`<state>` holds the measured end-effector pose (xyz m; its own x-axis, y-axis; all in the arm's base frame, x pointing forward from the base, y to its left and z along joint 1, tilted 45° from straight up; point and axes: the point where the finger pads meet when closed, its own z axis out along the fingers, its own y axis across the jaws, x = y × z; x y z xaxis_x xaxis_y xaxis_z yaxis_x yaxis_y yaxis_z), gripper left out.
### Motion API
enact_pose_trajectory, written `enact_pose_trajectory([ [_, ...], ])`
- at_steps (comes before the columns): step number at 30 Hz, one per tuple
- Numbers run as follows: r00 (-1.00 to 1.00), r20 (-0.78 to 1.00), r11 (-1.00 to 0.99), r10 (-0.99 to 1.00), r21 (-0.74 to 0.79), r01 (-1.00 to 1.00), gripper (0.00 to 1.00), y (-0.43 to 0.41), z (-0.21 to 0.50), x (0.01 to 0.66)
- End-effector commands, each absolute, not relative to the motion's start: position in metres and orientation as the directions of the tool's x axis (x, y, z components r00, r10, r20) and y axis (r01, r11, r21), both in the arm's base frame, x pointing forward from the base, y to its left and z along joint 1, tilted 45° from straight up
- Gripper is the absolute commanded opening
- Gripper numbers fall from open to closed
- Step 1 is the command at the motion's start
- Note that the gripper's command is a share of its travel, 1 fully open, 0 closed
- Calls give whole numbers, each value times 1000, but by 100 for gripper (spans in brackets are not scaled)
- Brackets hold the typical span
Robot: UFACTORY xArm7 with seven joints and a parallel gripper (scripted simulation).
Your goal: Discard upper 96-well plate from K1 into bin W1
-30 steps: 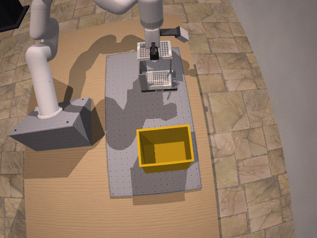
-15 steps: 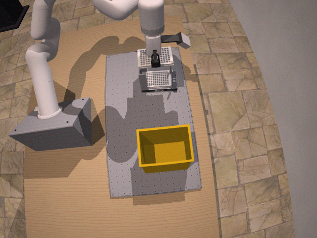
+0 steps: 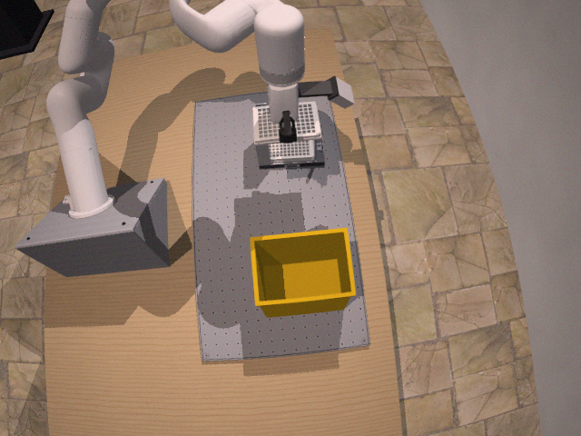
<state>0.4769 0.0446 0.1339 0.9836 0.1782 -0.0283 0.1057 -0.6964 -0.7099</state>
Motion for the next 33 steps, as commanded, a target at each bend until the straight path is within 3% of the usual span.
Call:
enact_pose_trajectory([
  [1, 984, -25, -698, 175, -708, 106, 0, 36, 127, 479],
  [33, 984, -25, -698, 175, -708, 106, 0, -26, 58, 489],
])
